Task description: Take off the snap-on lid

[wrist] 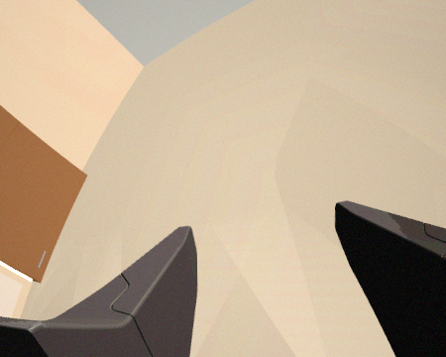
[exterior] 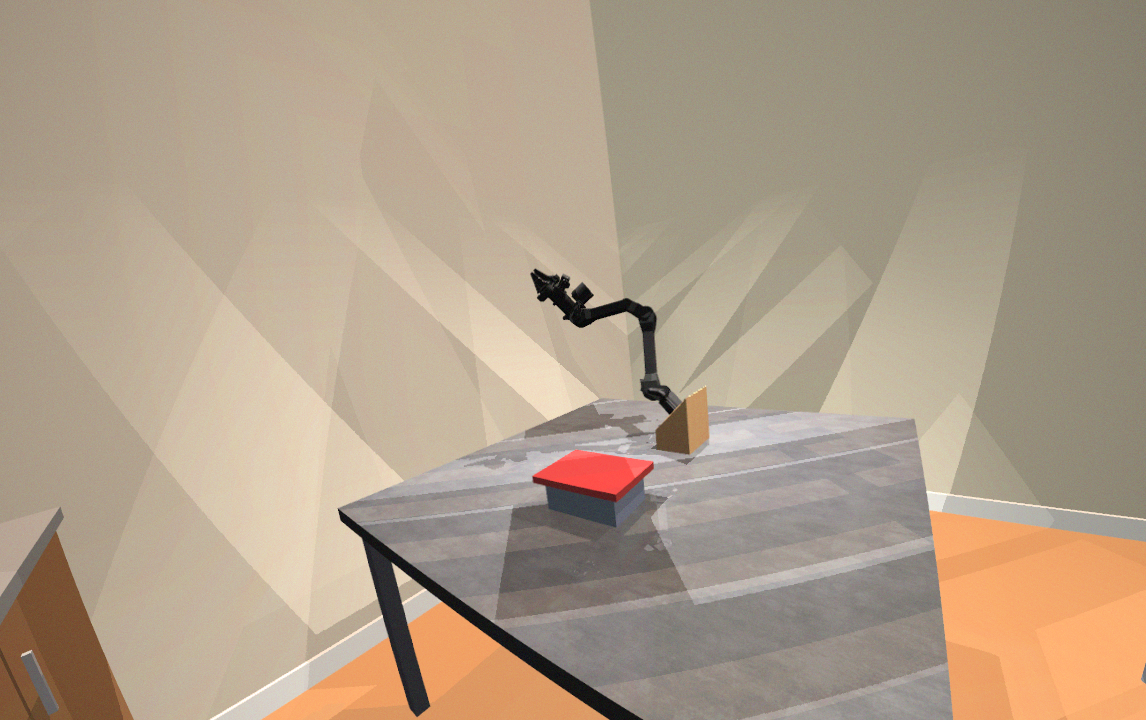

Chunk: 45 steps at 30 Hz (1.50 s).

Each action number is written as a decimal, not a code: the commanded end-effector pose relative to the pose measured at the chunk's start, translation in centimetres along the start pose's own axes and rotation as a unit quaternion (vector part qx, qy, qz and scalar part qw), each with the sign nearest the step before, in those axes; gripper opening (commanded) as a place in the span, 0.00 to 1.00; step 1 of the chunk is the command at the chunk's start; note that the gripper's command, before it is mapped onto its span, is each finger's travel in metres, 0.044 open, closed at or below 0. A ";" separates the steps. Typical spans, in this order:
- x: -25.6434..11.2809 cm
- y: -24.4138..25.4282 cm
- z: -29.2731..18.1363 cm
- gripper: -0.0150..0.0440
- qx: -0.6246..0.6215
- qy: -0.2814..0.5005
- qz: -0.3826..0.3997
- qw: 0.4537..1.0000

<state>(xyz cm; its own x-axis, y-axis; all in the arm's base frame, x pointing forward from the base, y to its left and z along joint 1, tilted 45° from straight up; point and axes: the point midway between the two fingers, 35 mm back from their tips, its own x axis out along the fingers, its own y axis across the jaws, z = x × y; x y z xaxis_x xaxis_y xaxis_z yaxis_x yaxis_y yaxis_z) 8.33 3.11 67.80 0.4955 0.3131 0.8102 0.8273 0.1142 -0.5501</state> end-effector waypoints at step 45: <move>-21.5 48.4 -2.3 0.65 0.711 0.631 -0.088 0.297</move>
<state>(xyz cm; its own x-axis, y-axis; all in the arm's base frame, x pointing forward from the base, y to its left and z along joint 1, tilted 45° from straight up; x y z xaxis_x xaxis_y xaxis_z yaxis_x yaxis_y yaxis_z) 38.65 -1.29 26.76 0.9393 -0.3100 -0.1471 0.3156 0.6121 0.7251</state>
